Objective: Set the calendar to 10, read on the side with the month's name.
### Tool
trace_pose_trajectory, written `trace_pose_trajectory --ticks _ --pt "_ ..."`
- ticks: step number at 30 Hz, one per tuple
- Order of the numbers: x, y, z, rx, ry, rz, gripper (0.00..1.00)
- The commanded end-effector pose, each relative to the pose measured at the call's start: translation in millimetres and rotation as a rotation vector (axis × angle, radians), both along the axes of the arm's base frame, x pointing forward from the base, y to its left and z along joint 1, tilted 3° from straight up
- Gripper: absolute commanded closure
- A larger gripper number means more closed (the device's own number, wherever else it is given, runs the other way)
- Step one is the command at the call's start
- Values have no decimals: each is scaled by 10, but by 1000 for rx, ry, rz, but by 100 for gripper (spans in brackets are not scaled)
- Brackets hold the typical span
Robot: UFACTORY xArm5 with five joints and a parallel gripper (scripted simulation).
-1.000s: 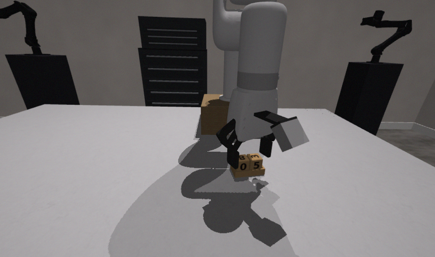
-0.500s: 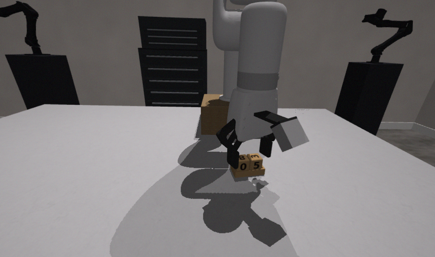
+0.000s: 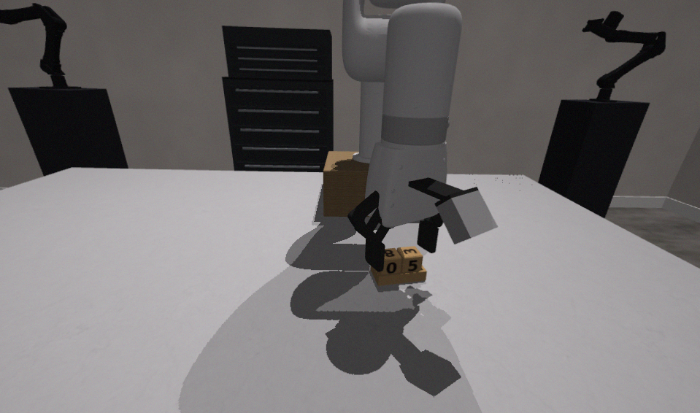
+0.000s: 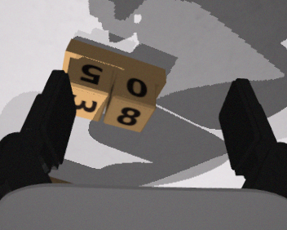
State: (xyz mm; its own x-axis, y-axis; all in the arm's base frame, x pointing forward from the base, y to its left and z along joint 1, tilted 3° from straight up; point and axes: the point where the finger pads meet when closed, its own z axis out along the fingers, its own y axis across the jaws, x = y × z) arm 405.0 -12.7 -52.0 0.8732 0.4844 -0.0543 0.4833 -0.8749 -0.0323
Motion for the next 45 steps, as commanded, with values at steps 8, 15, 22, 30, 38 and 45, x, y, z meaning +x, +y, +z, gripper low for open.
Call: trace_pose_trajectory --ticks 8,15,22,30,38,45 --pt "14 0 10 0 -3 0 0" --pt "14 0 10 0 -3 0 0" --pt "14 0 10 0 -3 0 0" --pt "14 0 10 0 -3 0 0" --pt "14 0 10 0 -3 0 0" --pt "-16 -26 12 -8 -3 -141 0"
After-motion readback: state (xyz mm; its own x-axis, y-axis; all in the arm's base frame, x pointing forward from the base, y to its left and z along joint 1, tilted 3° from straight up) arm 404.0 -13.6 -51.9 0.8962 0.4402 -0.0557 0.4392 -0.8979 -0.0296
